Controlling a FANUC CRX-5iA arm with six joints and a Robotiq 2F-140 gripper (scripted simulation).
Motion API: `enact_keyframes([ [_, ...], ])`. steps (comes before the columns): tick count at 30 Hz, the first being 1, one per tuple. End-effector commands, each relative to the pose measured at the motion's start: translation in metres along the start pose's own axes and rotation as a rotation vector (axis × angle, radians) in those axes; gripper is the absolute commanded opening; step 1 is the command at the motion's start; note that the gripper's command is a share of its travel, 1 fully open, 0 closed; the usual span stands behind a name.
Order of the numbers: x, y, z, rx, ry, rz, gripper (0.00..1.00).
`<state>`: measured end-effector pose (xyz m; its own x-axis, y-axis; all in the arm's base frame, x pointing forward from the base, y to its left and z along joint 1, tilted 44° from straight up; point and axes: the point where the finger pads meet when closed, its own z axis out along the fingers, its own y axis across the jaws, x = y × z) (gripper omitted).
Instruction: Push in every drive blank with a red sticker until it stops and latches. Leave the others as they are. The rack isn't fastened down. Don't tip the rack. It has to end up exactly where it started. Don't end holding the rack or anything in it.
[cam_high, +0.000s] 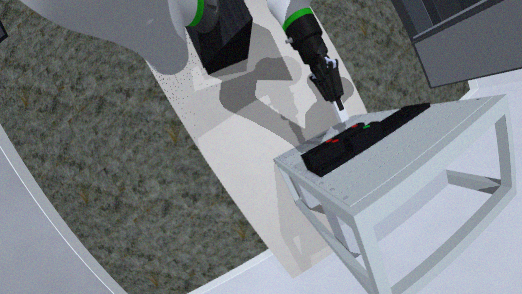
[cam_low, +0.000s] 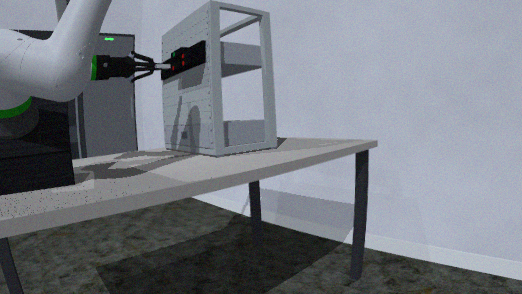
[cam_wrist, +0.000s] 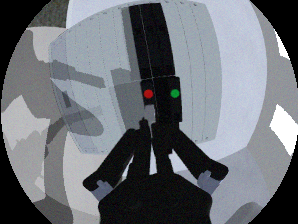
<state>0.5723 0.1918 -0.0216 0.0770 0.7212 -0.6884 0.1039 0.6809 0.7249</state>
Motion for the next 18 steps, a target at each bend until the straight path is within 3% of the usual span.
enact_keyframes([
  [1, 0.0005, 0.0003, 0.0181, 0.000, 0.000, 0.000, 0.00],
  [18, 0.0005, 0.0003, 0.0223, 0.000, 0.000, 0.000, 0.00],
])
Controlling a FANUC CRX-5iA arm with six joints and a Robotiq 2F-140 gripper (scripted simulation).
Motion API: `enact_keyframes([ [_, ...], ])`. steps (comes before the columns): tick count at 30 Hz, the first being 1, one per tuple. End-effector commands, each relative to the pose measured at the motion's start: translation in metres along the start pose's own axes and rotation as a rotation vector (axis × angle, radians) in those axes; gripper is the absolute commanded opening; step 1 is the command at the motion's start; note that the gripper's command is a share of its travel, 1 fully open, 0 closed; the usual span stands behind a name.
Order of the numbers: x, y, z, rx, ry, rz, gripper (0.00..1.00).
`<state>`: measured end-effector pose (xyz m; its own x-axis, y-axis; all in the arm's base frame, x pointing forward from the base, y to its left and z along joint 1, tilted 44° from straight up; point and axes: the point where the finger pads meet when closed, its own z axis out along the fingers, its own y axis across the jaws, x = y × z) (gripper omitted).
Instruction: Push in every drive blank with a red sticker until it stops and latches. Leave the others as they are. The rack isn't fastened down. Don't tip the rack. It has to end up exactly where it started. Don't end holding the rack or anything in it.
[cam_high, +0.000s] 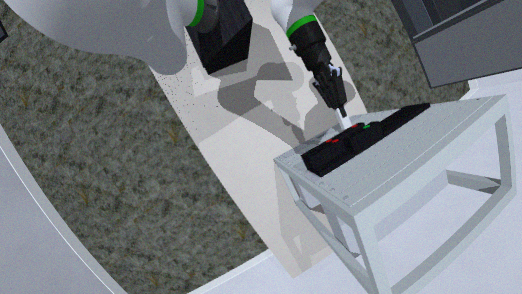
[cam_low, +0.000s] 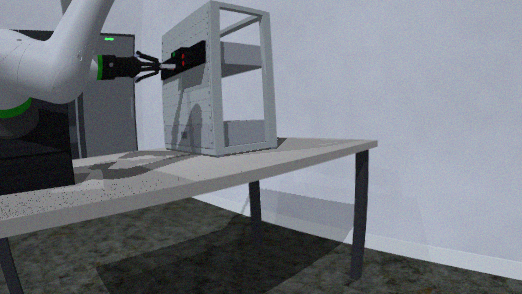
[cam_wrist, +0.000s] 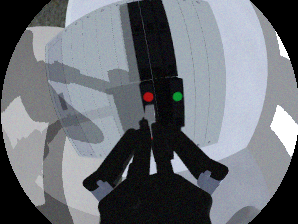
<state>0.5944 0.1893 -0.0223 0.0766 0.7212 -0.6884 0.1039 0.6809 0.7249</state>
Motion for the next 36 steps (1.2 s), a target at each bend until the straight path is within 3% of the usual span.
enact_keyframes([
  [1, 0.000, 0.000, 0.000, 0.000, 0.000, 0.000, 0.00],
  [36, 0.000, 0.000, 0.010, 0.000, 0.000, 0.000, 0.00],
])
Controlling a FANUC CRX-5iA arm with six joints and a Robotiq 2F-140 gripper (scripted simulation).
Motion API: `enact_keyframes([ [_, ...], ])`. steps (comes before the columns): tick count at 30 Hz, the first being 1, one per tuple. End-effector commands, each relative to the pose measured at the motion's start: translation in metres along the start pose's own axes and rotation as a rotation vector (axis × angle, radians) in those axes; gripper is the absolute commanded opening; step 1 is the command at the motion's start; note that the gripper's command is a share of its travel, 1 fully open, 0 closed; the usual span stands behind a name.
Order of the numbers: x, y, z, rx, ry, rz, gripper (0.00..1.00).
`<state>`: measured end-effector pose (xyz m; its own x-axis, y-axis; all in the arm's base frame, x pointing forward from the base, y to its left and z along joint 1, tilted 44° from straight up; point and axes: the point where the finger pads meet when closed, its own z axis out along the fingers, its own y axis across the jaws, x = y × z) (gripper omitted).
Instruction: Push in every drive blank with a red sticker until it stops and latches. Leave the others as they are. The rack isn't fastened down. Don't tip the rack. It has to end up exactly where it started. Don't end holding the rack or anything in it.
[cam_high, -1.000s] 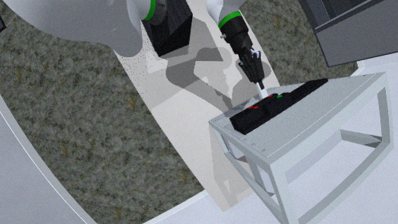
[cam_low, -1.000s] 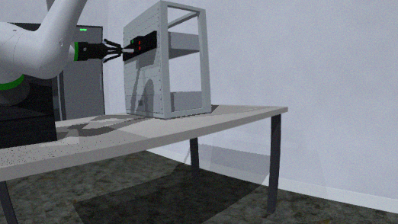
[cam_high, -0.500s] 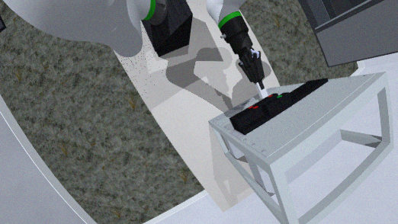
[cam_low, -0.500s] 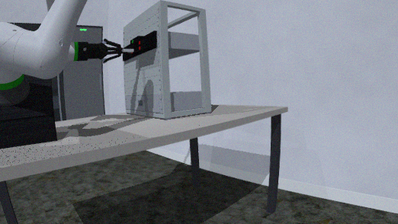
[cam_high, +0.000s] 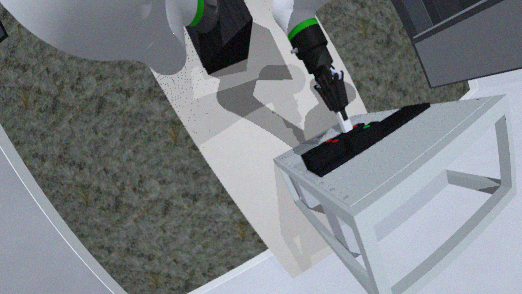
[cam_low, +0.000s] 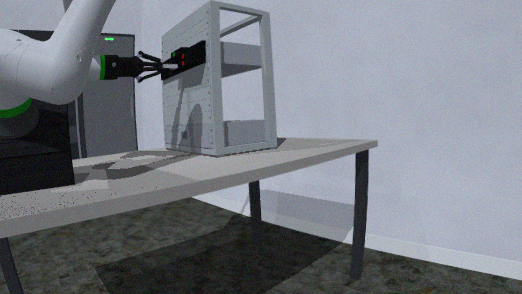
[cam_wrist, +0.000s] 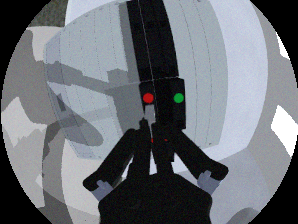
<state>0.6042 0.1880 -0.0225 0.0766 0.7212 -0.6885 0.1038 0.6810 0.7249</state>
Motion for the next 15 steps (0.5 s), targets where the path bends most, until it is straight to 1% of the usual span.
enact_keyframes([
  [1, 0.0001, 0.0002, 0.0001, 0.000, 0.000, 0.000, 0.00],
  [7, 0.0001, 0.0002, 0.0006, 0.000, 0.000, 0.000, 0.00],
  [15, 0.0001, 0.0002, 0.0101, 0.000, 0.000, 0.000, 0.00],
])
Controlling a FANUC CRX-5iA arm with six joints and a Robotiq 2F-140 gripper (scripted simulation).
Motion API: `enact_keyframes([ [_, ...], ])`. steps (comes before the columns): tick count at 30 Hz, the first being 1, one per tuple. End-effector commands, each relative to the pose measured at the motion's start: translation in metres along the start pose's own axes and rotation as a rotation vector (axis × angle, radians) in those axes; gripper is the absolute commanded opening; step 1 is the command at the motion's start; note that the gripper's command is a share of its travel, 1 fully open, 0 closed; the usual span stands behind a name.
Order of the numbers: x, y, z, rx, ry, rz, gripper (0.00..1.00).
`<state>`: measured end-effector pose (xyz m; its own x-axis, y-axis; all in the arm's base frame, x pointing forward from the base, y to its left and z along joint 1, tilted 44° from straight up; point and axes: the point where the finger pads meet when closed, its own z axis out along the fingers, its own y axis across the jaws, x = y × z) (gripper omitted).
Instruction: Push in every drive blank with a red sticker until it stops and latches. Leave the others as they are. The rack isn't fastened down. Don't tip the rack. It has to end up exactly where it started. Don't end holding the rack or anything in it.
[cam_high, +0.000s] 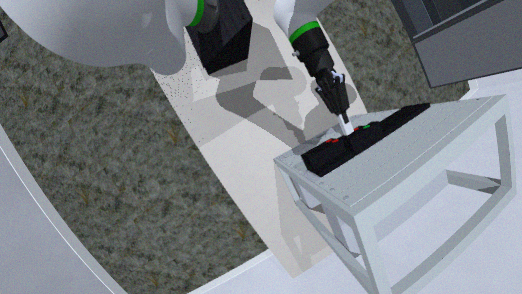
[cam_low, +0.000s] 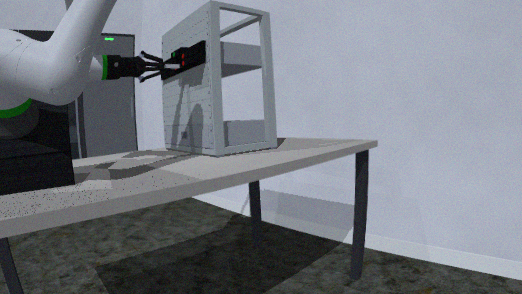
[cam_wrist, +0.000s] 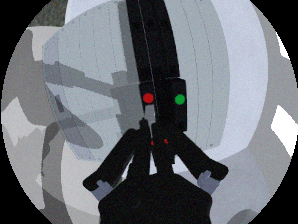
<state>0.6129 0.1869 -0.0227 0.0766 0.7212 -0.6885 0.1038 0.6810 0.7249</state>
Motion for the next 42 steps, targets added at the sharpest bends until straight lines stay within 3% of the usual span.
enact_keyframes([
  [1, 0.000, 0.000, 0.001, 0.000, 0.000, 0.000, 0.00],
  [42, 0.000, 0.000, 0.014, 0.000, 0.000, 0.000, 0.00],
])
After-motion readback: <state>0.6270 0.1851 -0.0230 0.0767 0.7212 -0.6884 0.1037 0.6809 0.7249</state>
